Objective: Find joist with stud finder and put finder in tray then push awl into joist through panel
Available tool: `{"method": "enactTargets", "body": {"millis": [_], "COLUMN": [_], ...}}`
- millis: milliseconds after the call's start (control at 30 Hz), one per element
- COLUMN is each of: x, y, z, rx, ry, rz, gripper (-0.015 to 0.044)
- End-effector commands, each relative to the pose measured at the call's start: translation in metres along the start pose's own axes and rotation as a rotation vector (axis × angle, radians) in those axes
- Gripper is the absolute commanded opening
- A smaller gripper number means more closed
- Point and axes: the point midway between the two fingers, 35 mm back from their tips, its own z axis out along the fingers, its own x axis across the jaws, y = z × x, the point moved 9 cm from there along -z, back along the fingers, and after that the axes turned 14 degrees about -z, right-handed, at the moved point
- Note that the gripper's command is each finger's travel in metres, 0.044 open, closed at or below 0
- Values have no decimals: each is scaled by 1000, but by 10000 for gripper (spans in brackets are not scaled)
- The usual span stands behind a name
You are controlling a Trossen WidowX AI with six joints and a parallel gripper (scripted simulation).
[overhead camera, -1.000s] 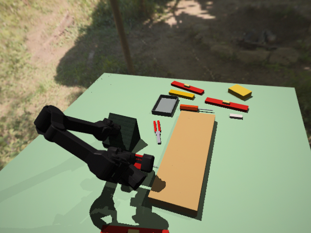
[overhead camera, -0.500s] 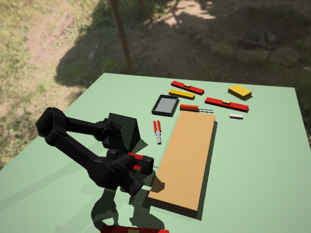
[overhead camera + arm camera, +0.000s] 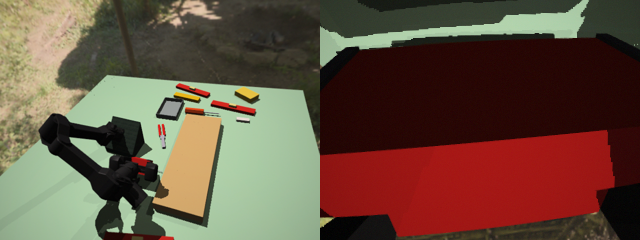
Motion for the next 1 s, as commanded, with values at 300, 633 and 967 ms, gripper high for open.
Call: {"method": "enactTargets", "body": {"millis": [300, 633, 967], "x": [-1, 5, 4], "y": [11, -4, 5], "z": [-3, -11, -6], "rx": [102, 128, 126], "ry": [44, 75, 70], "rz": [-10, -3, -2], "gripper": [0, 0, 0]}}
